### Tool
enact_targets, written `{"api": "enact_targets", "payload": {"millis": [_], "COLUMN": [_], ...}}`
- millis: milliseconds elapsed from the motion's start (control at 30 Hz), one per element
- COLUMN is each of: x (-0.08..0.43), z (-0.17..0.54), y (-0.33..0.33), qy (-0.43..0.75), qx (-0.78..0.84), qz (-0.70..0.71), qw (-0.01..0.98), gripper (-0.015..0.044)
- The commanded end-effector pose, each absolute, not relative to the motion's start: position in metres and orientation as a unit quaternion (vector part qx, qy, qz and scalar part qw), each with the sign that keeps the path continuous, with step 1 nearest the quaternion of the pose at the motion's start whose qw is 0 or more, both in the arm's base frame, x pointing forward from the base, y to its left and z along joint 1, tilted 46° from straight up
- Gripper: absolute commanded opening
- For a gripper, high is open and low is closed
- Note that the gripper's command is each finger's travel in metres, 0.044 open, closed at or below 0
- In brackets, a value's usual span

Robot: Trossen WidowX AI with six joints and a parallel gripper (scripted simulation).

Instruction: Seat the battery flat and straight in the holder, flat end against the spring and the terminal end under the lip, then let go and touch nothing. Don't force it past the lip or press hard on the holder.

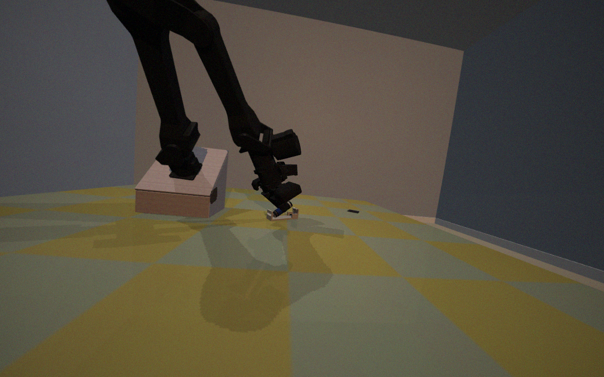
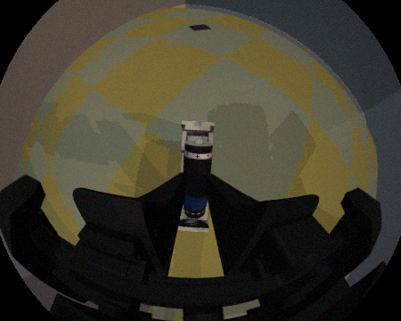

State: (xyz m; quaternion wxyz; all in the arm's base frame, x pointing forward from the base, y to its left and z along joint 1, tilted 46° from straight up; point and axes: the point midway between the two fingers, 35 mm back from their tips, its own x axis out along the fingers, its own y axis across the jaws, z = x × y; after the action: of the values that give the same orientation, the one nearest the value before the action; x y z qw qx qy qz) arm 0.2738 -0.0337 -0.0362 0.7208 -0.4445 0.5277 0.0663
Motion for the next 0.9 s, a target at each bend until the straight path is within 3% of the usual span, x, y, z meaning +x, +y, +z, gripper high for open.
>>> {"api": "enact_targets", "payload": {"millis": [0, 867], "x": [0.2687, 0.2749], "z": [-0.0363, -0.045], "y": [-0.0354, -0.0339], "qy": [0.533, 0.59], "qx": [-0.446, -0.431], "qz": [0.067, 0.048], "qw": [0.716, 0.681], "gripper": [0.0062, 0.0062]}}
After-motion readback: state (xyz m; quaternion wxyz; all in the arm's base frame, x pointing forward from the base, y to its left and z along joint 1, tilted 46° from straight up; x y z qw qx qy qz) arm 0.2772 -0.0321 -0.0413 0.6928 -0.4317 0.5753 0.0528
